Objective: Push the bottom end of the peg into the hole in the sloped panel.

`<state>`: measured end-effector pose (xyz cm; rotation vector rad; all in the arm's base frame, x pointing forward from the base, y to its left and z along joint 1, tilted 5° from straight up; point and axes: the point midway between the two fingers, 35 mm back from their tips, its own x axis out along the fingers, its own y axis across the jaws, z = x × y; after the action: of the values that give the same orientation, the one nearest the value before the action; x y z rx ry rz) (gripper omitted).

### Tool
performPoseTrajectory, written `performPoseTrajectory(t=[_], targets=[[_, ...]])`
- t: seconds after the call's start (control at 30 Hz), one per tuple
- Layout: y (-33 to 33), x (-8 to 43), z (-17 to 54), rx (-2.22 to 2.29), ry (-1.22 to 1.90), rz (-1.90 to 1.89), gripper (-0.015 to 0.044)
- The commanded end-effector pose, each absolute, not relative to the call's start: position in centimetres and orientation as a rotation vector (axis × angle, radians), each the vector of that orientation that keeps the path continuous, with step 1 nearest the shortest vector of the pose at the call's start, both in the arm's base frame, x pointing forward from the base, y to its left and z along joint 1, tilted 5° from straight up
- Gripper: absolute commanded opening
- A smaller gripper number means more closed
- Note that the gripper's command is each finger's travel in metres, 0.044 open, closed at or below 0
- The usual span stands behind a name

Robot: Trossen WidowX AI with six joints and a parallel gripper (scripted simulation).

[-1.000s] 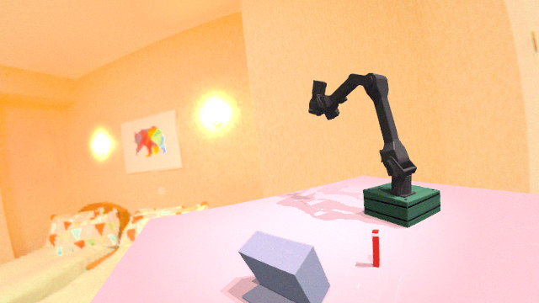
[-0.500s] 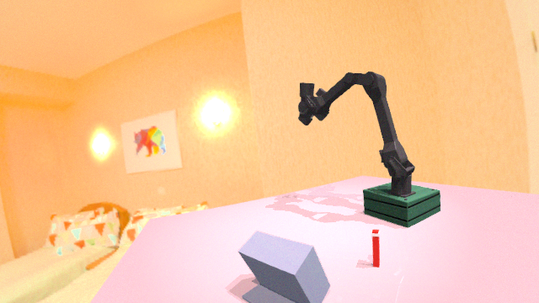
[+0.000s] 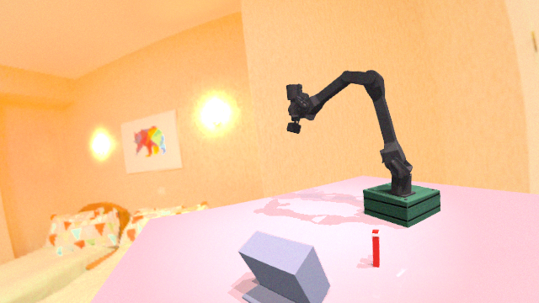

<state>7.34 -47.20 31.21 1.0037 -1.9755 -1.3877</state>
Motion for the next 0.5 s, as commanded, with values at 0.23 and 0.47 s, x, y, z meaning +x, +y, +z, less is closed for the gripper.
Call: performPoseTrajectory(t=[0.23, 0.47], targets=[[-46.0, 14.3, 28.9, 1.085, -1.532, -1.522, 0.0440], [-44.6, 18.9, 27.3, 1.101, -1.233, -1.563, 0.0440]])
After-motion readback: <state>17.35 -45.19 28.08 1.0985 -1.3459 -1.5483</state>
